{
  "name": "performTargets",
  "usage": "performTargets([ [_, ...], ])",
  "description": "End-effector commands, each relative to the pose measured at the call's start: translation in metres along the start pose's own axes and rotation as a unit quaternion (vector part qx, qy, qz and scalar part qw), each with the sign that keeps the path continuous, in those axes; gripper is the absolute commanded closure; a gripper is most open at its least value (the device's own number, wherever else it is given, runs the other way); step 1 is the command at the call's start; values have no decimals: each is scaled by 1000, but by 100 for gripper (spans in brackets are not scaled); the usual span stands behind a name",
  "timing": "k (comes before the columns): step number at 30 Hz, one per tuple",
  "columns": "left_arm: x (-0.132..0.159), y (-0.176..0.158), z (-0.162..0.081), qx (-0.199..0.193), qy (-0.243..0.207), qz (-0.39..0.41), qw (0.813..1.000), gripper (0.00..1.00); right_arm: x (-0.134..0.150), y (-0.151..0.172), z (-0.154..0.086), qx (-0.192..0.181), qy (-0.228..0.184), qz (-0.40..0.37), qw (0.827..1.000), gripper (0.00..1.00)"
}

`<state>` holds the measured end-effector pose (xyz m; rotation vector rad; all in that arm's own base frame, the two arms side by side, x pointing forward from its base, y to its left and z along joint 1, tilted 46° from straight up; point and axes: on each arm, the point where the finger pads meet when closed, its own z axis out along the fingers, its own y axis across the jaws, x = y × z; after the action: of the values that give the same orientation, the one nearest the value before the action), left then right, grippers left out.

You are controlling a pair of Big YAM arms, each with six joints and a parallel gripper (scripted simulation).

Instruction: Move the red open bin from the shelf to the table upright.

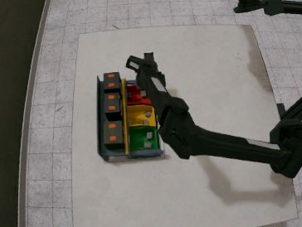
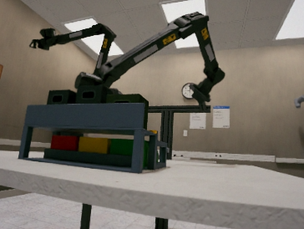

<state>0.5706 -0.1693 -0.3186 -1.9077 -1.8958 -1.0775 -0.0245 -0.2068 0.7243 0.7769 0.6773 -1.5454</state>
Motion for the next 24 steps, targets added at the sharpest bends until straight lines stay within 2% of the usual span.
performTargets([
  [1,0,9,12,0,-4,-7,1000,10,-39,-2,-6,2,-28,-10,1000,0],
  [8,0,10,19,-1,-4,-7,1000,10,-39,-2,-6,2,-28,-10,1000,0],
  [9,-10,5,9,-5,-5,7,1000,10,-39,-2,-6,2,-28,-10,1000,0],
  [12,0,9,26,-1,-3,-7,1000,10,-39,-2,-6,2,-28,-10,1000,0],
  [24,0,9,49,-1,-3,-7,1000,10,-39,-2,-6,2,-28,-10,1000,0],
])
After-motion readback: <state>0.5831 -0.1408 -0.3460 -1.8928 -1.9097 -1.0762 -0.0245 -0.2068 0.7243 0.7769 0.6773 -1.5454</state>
